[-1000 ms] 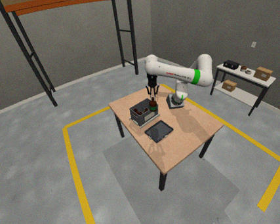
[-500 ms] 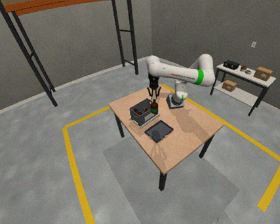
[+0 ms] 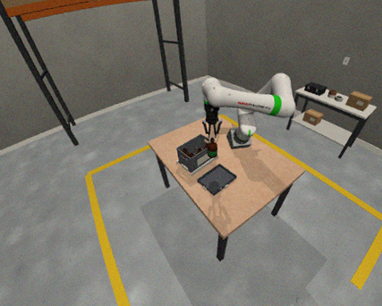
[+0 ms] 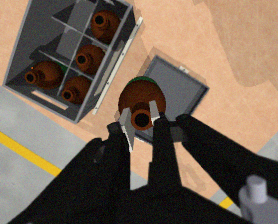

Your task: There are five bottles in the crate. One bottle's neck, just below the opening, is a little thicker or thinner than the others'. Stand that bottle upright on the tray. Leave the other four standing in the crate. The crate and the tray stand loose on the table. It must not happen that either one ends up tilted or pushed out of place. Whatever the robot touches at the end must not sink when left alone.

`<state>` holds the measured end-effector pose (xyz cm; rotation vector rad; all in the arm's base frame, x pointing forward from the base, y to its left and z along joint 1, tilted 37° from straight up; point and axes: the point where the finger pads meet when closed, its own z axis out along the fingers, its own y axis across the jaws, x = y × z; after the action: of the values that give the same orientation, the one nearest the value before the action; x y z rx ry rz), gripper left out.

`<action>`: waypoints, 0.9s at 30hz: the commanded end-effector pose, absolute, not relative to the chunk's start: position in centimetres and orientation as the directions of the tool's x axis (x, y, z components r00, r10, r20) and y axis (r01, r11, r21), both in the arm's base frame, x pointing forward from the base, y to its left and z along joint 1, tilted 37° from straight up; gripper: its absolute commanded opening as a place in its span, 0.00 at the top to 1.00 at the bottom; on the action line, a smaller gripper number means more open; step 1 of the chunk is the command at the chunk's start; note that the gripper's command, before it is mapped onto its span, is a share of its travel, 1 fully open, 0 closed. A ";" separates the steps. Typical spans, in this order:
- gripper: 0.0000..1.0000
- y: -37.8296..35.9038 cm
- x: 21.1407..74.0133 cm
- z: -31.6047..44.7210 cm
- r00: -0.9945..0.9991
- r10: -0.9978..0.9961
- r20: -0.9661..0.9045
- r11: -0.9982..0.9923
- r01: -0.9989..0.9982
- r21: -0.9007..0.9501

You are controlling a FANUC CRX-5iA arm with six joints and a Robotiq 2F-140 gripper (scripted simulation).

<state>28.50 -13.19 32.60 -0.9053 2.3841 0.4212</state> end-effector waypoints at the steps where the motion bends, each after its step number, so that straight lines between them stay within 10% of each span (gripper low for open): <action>1: 0.90 -12.8 28.7 33.0 -0.622 -0.511 -0.592 0.725 -0.683 0.092; 27: 0.90 -9.8 29.8 35.2 -0.622 -0.511 -0.592 0.725 -0.683 0.092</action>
<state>29.76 -9.97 35.06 -0.9052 2.3845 0.4212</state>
